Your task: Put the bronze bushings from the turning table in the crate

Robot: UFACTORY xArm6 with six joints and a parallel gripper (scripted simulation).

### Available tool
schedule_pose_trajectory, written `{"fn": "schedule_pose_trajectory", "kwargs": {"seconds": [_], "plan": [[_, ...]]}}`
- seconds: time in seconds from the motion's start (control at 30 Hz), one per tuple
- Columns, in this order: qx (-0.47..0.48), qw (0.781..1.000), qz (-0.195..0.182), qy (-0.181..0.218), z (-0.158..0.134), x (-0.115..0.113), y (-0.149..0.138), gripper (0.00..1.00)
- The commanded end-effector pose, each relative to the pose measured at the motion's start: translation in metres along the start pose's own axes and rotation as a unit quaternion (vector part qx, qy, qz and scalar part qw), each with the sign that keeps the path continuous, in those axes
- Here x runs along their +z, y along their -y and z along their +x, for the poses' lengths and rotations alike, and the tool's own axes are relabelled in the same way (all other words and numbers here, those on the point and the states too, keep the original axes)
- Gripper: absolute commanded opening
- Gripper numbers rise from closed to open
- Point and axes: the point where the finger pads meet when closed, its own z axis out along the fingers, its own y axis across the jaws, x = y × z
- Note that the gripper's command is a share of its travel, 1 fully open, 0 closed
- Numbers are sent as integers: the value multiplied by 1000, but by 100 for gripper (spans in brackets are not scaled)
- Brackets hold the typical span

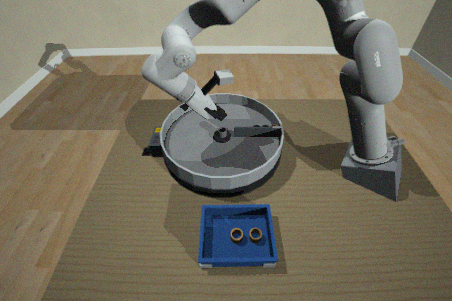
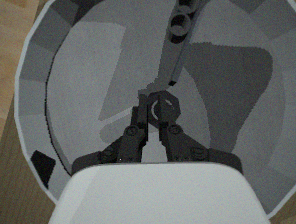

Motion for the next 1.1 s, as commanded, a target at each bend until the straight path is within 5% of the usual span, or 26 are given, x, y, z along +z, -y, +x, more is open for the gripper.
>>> {"fn": "schedule_pose_trajectory", "kwargs": {"seconds": [0.0, 0.9, 1.07], "plan": [[1, 1000, 0, 2, 0, -2, 1, 12], [1, 1000, 0, 2, 0, -1, 0, 10], [1, 1000, 0, 2, 32, 27, -13, 10]]}}
